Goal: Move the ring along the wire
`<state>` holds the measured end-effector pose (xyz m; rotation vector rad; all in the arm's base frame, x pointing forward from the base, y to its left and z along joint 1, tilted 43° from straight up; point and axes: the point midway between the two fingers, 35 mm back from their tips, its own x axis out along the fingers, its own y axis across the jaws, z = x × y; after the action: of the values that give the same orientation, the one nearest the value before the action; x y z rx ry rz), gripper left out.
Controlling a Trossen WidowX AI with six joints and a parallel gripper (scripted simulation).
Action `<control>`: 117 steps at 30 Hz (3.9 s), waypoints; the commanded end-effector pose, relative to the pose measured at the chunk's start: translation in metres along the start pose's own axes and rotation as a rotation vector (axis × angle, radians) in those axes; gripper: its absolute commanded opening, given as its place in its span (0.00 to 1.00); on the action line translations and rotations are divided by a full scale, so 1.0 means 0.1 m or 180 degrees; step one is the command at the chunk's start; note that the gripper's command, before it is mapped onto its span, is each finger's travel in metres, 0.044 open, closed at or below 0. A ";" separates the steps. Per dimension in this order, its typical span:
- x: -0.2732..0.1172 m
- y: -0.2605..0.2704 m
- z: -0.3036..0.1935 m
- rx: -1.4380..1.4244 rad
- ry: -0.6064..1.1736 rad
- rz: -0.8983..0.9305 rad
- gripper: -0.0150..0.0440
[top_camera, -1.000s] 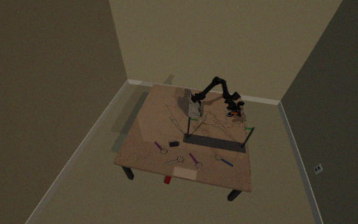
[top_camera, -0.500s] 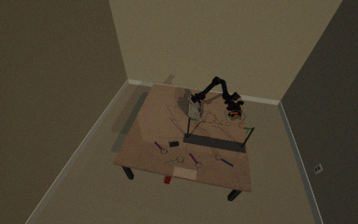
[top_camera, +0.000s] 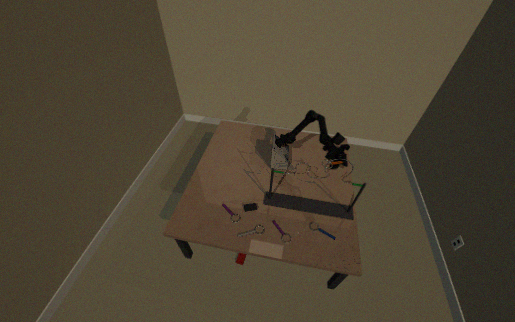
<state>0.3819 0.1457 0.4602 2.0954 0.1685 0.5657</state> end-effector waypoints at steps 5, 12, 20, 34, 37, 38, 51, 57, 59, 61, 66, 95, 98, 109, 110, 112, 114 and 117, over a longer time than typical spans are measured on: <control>0.01 -0.02 0.03 0.0207 -0.0049 0.0092 0.00; 0.01 0.00 0.03 0.0372 -0.0070 0.0185 0.00; 0.01 0.03 0.03 0.0569 -0.0095 0.0296 0.00; 0.01 0.07 0.04 0.0940 -0.0141 0.0506 0.00; 0.01 0.08 0.05 0.1023 -0.0151 0.0553 0.00; 0.01 0.08 0.05 0.1050 -0.0155 0.0568 0.00; 0.00 0.13 0.06 0.1431 -0.0202 0.0784 0.00; 0.00 0.15 0.07 0.1615 -0.0224 0.0889 0.00; 0.00 0.15 0.08 0.1678 -0.0232 0.0925 0.00; 0.00 0.16 0.08 0.1736 -0.0239 0.0958 0.00; 0.00 0.17 0.08 0.1880 -0.0256 0.1040 0.00; 0.09 -0.12 -0.14 0.1663 -0.0216 0.0920 0.00; 0.10 -0.19 -0.19 0.1514 -0.0195 0.0836 0.00; 0.13 -0.45 -0.29 0.1023 -0.0125 0.0557 0.00; 0.13 -0.47 -0.30 0.0986 -0.0120 0.0536 0.00; 0.13 -0.49 -0.31 0.0939 -0.0113 0.0509 0.00; 0.13 -0.53 -0.32 0.0865 -0.0102 0.0467 0.00; 0.13 -0.59 -0.34 0.0758 -0.0087 0.0405 0.00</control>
<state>0.3816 0.1999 0.4435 2.4126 0.0594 0.6427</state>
